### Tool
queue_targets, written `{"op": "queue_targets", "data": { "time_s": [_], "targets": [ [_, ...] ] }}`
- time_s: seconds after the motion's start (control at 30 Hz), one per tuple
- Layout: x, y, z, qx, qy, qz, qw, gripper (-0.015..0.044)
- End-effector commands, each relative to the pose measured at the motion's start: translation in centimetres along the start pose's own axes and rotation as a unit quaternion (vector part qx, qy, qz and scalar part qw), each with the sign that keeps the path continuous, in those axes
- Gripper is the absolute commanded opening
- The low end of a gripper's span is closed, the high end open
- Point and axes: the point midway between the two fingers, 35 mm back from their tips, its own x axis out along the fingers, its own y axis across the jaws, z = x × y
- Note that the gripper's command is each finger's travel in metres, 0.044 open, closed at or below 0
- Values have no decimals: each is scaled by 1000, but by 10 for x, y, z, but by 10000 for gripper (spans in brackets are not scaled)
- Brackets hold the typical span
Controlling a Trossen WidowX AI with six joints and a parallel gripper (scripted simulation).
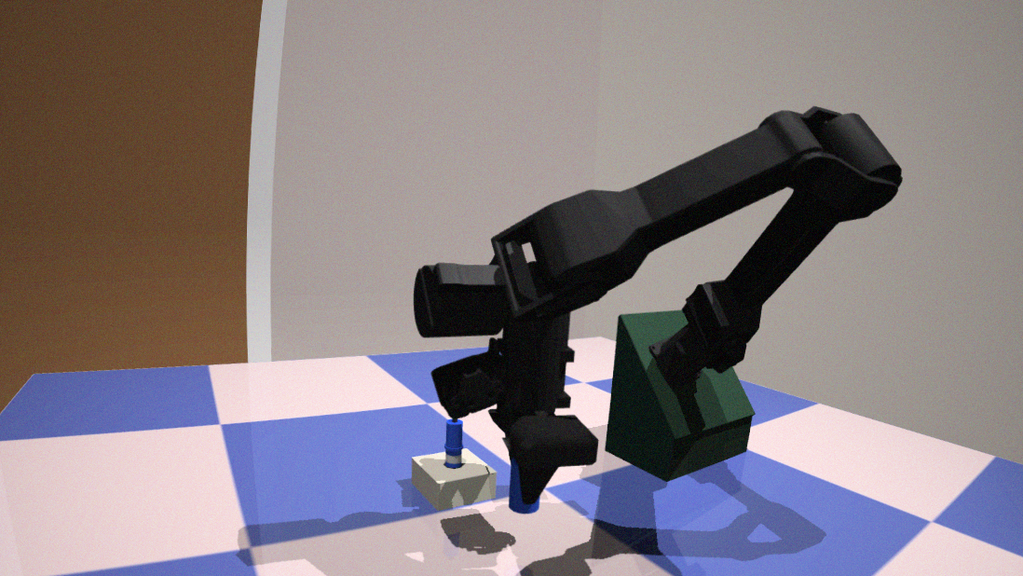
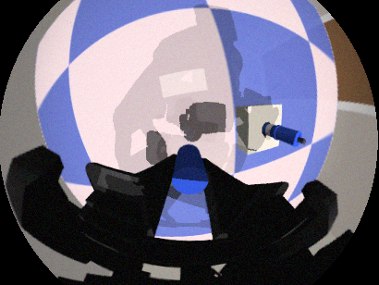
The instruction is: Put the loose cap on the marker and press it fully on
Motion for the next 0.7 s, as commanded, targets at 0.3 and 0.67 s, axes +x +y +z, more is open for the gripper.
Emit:
{"op": "queue_targets", "data": {
  "time_s": [0.3,0.67],
  "targets": [
    [-24,-1,2,-2,-2,0,1000,0],
    [-41,-35,25,-1,-6,-7,1000,0]
  ]
}}
